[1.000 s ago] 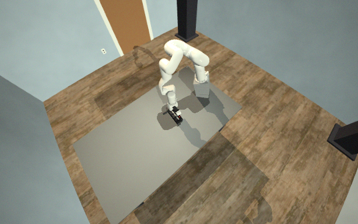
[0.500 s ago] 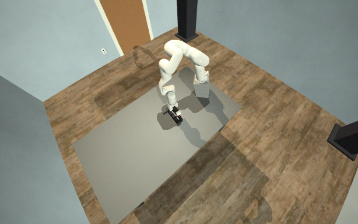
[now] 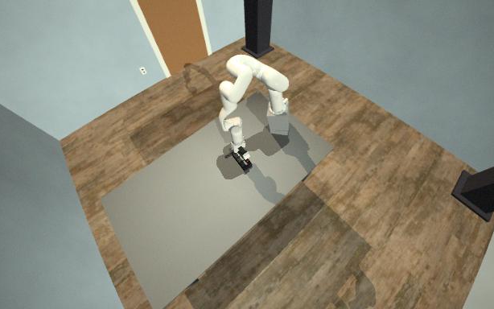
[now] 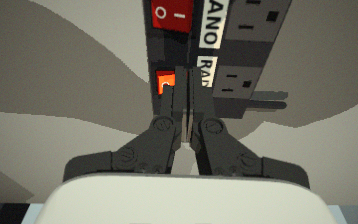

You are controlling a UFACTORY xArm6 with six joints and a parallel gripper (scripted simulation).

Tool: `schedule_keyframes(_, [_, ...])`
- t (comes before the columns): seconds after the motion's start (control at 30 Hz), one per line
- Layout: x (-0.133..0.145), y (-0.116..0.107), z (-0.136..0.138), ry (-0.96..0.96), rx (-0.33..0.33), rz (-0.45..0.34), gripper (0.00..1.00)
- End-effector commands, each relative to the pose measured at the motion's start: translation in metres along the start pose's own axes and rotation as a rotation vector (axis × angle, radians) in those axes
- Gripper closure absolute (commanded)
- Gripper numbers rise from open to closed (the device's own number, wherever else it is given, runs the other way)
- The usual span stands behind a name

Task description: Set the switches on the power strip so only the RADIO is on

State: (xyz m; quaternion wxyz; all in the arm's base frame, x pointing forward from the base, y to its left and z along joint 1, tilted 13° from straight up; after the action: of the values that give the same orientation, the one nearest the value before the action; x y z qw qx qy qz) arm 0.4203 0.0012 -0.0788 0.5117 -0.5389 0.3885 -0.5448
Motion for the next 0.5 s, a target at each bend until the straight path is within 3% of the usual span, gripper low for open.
schedule_keyframes(0.0, [0.000,-0.008,0.000,0.000,0.001,0.000,1.00])
schedule_keyframes(0.47, [0.000,-0.037,0.000,0.000,0.001,0.000,1.00])
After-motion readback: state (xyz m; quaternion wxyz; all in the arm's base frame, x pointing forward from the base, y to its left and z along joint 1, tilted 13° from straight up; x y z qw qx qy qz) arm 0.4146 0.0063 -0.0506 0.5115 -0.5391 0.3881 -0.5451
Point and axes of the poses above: the point where the finger pads meet when closed, its own y axis out along the fingers, its own z axis across the jaws, x = y × z, the point moved 3 cm from there along -y, back along the fingers, and after that the axes turned 12 degrees about -y, right-handed, at the moved point
